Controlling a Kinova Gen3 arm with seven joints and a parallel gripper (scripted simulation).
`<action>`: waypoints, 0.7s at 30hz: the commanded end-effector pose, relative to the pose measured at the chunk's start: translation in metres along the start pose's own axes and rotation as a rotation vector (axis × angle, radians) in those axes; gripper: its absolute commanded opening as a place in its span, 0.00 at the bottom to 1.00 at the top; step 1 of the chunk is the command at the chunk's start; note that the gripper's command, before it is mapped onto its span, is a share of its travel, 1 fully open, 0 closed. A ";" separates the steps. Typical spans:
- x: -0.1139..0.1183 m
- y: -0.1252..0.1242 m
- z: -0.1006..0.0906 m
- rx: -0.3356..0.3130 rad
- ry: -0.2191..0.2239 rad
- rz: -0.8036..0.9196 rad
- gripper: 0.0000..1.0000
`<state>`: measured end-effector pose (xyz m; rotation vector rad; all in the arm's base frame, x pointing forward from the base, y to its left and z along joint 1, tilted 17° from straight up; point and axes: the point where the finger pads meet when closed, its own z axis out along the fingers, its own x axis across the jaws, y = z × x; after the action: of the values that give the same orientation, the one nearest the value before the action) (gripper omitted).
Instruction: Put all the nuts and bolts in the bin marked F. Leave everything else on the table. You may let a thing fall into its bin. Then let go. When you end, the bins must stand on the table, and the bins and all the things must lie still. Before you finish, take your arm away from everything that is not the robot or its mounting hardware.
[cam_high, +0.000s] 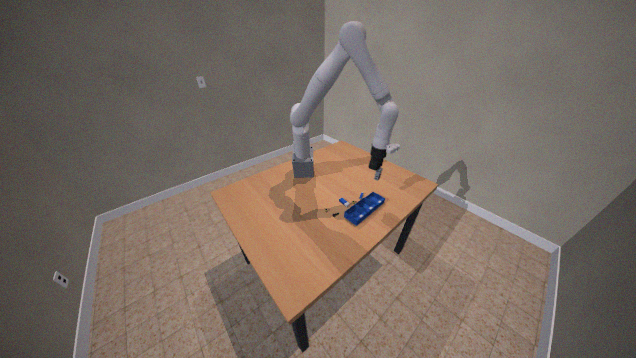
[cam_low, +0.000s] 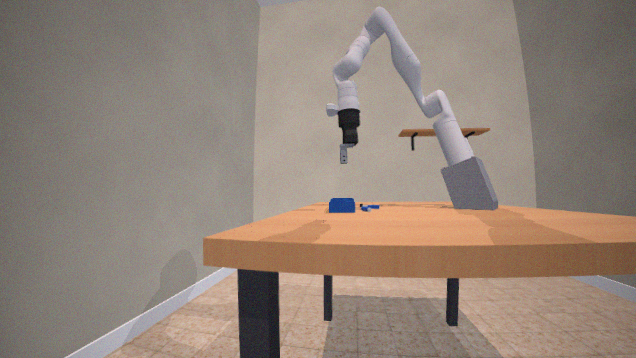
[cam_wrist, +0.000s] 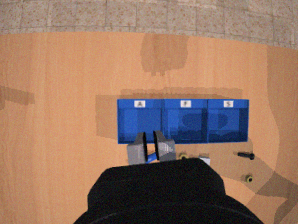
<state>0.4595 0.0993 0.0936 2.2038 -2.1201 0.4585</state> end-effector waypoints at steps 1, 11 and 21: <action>-0.009 -0.010 -0.039 0.039 -0.029 -0.004 0.31; -0.009 -0.010 -0.039 0.039 -0.029 -0.004 0.31; 0.021 0.012 -0.020 0.035 -0.034 0.246 0.64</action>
<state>0.4507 0.0893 0.1186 2.0233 -2.3989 0.4724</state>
